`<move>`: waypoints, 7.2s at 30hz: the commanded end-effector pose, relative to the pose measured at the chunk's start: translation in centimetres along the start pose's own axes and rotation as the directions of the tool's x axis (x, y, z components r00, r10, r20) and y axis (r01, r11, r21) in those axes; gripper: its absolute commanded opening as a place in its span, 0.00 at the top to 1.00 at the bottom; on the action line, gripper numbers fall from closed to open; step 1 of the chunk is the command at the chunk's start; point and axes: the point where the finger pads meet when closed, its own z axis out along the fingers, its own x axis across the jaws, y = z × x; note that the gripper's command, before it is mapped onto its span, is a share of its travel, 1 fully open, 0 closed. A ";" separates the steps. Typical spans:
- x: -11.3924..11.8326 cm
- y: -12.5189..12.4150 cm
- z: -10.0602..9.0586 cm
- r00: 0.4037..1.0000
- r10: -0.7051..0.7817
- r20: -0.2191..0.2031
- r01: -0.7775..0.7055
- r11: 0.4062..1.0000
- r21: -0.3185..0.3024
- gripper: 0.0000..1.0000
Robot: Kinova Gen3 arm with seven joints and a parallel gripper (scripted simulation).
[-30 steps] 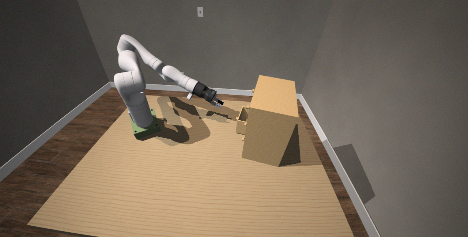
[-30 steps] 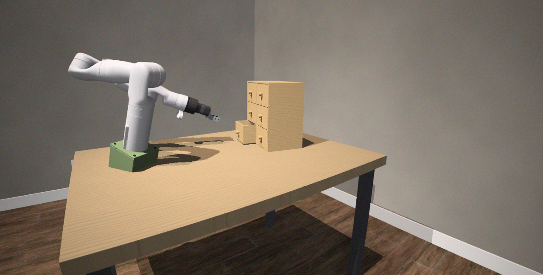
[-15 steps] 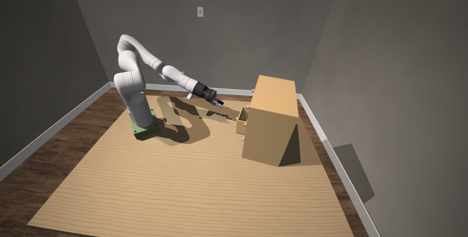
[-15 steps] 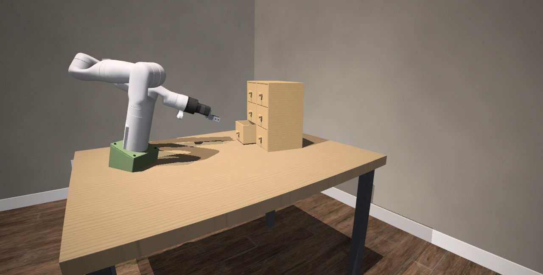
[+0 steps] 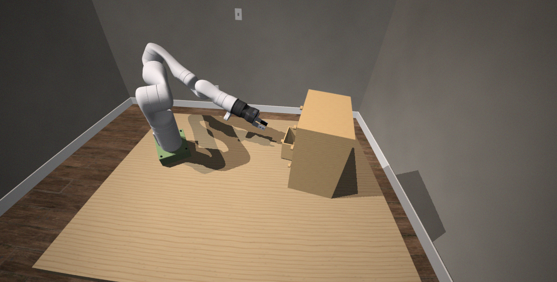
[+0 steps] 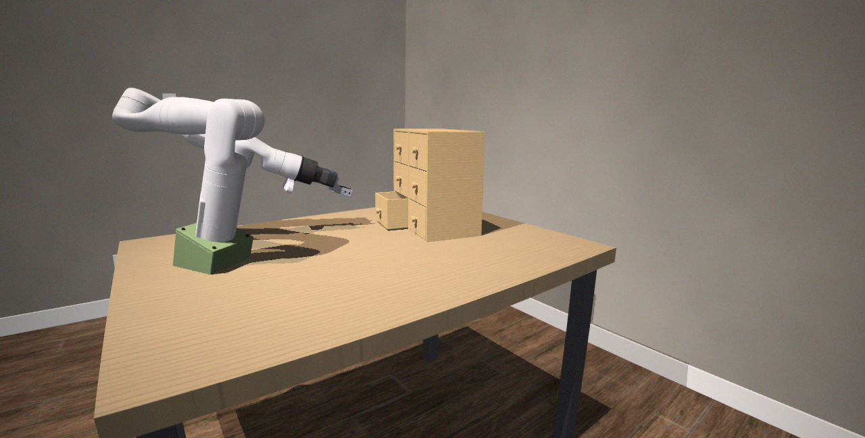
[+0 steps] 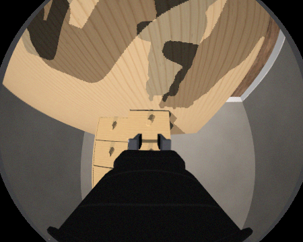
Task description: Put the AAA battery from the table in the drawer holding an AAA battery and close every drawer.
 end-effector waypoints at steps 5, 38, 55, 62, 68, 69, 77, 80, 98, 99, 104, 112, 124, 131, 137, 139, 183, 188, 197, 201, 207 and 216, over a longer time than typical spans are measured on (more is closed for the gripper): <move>-0.3 -0.4 0.9 1.000 -0.001 0.007 0.001 1.000 0.000 0.33; -0.4 -4.1 7.6 1.000 -0.001 0.007 0.001 1.000 0.000 0.33; -0.4 -4.3 7.9 1.000 -0.001 0.007 0.001 1.000 0.000 0.33; -0.4 -4.3 7.9 1.000 -0.001 0.007 0.001 1.000 0.000 0.33; -0.4 -4.3 7.9 1.000 -0.001 0.007 0.001 1.000 0.000 0.33; -0.4 -4.3 7.9 1.000 -0.001 0.007 0.001 1.000 0.000 0.33; -0.4 -4.3 7.9 1.000 -0.001 0.007 0.001 1.000 0.000 0.33; -0.4 -4.3 7.9 1.000 -0.001 0.007 0.001 1.000 0.000 0.33; -0.4 -4.2 7.9 1.000 -0.001 0.007 0.001 1.000 0.000 0.33; -0.4 -4.2 7.9 1.000 -0.001 0.007 0.001 1.000 0.000 0.33; -0.4 -4.2 7.9 1.000 -0.001 0.007 0.001 1.000 0.000 0.33; -0.4 -4.2 7.9 1.000 -0.001 0.007 0.001 1.000 0.000 0.33; -0.4 -4.2 7.9 1.000 -0.001 0.007 0.001 1.000 0.000 0.33; -0.4 -4.2 7.9 1.000 -0.001 0.007 0.001 1.000 0.000 0.33; -0.4 -4.2 7.9 1.000 -0.001 0.007 0.001 1.000 0.000 0.33; -0.4 -4.2 7.9 1.000 -0.001 0.007 0.001 1.000 0.000 0.33; -0.4 -3.2 10.6 1.000 -0.001 0.007 0.001 1.000 0.000 0.33; -0.4 -3.1 10.9 1.000 -0.001 0.007 0.001 1.000 0.000 0.33; -0.4 -3.0 11.1 1.000 -0.001 0.007 0.001 1.000 0.000 0.33; -0.4 -3.0 11.2 1.000 -0.001 0.007 0.001 1.000 0.000 0.33; -0.4 -3.0 11.2 1.000 -0.001 0.007 0.001 1.000 0.000 0.33; -0.4 -3.0 11.2 1.000 -0.001 0.007 0.001 1.000 0.000 0.33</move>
